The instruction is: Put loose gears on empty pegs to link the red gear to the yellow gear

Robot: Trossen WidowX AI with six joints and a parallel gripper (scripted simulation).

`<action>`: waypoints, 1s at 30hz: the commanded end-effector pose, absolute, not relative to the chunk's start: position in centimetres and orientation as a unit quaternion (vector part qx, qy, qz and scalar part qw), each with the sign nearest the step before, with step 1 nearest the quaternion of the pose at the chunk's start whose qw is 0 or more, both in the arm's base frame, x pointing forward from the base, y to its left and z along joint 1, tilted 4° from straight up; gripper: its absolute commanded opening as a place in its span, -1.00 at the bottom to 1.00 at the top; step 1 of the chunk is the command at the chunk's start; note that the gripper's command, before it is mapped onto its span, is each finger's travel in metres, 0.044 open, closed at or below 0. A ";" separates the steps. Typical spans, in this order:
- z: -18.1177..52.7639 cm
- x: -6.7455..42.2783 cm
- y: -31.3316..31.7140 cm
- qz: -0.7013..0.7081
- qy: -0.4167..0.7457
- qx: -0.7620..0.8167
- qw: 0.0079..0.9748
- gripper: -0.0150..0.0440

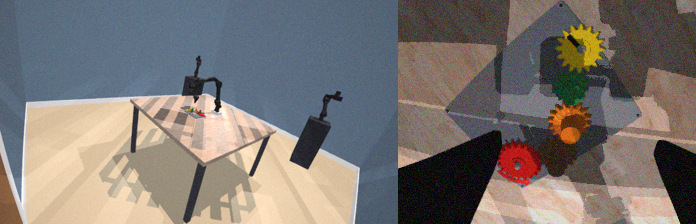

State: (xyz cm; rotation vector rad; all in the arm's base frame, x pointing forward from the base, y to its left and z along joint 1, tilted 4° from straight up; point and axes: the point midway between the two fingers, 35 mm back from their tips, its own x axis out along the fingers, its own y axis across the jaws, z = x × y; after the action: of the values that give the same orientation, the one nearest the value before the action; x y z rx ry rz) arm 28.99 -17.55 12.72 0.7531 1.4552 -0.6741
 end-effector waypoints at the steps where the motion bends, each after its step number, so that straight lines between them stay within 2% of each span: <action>1: 12.8 29.0 -17.6 -0.294 0.637 0.328 0.633 1.00; 30: 12.8 29.4 -16.4 -0.294 0.638 0.330 0.631 1.00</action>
State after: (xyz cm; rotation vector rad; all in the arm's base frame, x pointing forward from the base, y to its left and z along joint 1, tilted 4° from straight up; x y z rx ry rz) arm 29.06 -17.39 12.77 0.7531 1.4543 -0.6736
